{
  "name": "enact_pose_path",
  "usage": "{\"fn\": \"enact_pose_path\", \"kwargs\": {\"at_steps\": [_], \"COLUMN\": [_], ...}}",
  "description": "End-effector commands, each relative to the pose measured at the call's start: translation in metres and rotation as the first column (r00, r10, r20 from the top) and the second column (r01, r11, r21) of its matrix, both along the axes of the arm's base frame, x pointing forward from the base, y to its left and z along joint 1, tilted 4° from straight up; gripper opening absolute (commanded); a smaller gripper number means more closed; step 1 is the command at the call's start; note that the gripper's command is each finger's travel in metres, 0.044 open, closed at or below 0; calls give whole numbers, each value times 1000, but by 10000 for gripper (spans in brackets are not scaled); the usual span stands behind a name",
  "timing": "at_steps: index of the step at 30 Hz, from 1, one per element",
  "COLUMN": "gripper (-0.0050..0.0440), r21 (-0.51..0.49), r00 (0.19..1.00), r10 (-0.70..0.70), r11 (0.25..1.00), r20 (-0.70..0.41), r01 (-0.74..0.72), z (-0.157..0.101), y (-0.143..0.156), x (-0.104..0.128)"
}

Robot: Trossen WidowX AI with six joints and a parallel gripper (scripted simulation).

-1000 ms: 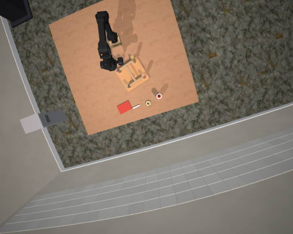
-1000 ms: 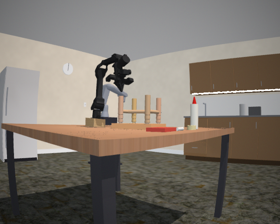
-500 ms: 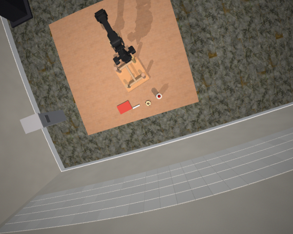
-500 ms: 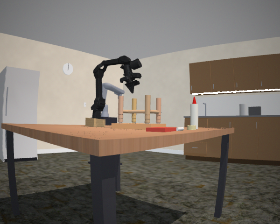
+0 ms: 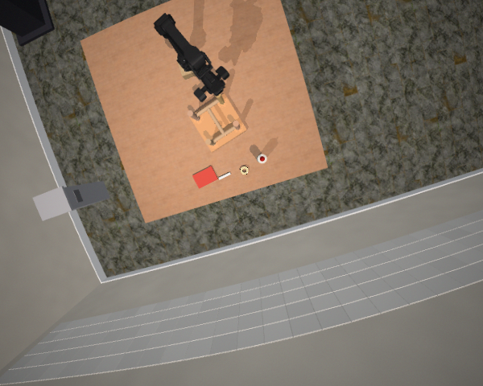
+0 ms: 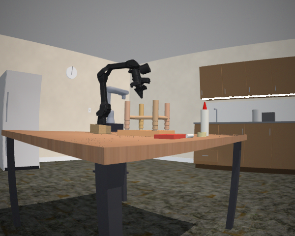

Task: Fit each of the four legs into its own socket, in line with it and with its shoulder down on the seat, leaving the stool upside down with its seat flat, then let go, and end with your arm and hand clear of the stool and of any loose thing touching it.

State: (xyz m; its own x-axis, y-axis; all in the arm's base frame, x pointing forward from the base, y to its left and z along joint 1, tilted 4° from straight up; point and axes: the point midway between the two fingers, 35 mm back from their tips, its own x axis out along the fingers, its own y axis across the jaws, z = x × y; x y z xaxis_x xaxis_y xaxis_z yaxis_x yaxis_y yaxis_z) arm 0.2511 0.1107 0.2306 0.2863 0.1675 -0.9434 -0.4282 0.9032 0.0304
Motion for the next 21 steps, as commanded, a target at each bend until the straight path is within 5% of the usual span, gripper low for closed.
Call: {"fn": "enact_pose_path", "kwargs": {"at_steps": [1, 21], "gripper": [0, 0], "r21": [-6, -6], "r00": [1000, 1000], "r10": [0, 0], "r11": [1000, 1000], "r20": [-7, -7], "r01": [0, 0], "z": [-18, -37], "y": [0, 2], "x": [-2, -1]}}
